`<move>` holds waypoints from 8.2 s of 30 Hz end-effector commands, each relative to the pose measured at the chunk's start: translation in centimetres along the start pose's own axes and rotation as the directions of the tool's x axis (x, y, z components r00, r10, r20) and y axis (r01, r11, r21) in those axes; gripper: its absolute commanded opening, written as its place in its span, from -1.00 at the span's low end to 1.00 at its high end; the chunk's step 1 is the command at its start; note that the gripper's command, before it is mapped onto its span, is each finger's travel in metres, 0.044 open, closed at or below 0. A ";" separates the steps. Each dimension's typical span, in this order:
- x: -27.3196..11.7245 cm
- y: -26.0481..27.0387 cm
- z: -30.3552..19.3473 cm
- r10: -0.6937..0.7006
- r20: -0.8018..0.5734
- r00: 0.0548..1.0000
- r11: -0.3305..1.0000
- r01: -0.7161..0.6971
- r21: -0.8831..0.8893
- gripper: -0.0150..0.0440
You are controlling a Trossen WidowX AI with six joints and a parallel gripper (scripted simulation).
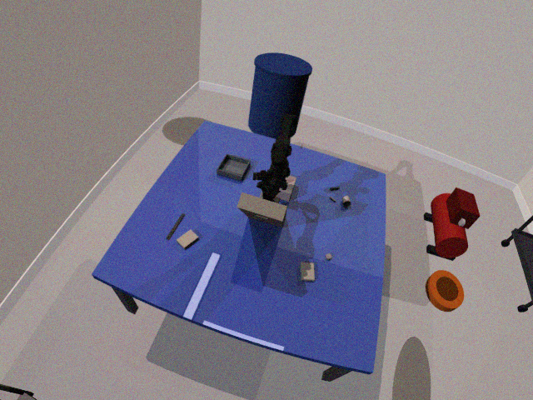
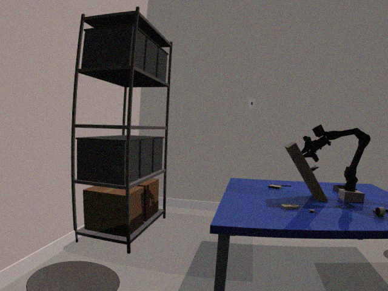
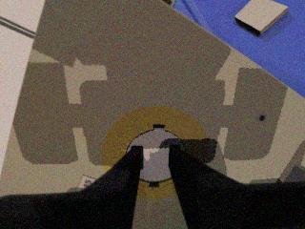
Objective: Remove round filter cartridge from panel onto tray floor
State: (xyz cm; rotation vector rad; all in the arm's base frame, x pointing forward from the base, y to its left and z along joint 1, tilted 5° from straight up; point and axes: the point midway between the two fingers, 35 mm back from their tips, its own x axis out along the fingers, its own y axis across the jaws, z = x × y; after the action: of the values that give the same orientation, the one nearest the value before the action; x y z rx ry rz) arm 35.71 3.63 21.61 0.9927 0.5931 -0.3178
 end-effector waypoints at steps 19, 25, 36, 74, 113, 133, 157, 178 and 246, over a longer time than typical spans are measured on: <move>0.3 0.0 0.0 -0.001 -0.002 1.000 0.999 0.001 -0.040 -0.49; 0.8 0.0 -0.1 -0.002 -0.004 1.000 0.973 0.001 -0.233 -0.49; 0.9 0.0 -0.1 -0.002 -0.004 1.000 0.816 -0.001 -0.577 -0.49; 0.9 0.0 -0.1 -0.002 -0.004 1.000 0.012 -0.004 -1.000 -0.49; 0.9 0.0 -0.1 -0.002 -0.004 1.000 0.012 -0.004 -1.000 -0.49; -0.2 0.1 -0.1 0.003 -0.007 1.000 0.008 -0.007 -1.000 -0.49; -7.2 0.0 -0.1 -0.006 -0.007 1.000 0.012 -0.007 -1.000 -0.49; -6.5 -5.7 -2.9 -0.008 -0.008 1.000 0.012 -0.008 -1.000 -0.49; -6.0 -6.1 -3.5 -0.384 -0.193 0.903 0.443 -0.004 -0.897 0.54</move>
State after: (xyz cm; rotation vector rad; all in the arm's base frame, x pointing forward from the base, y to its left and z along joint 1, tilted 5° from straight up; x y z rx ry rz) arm 26.54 3.36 20.43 -0.0933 1.0723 0.0259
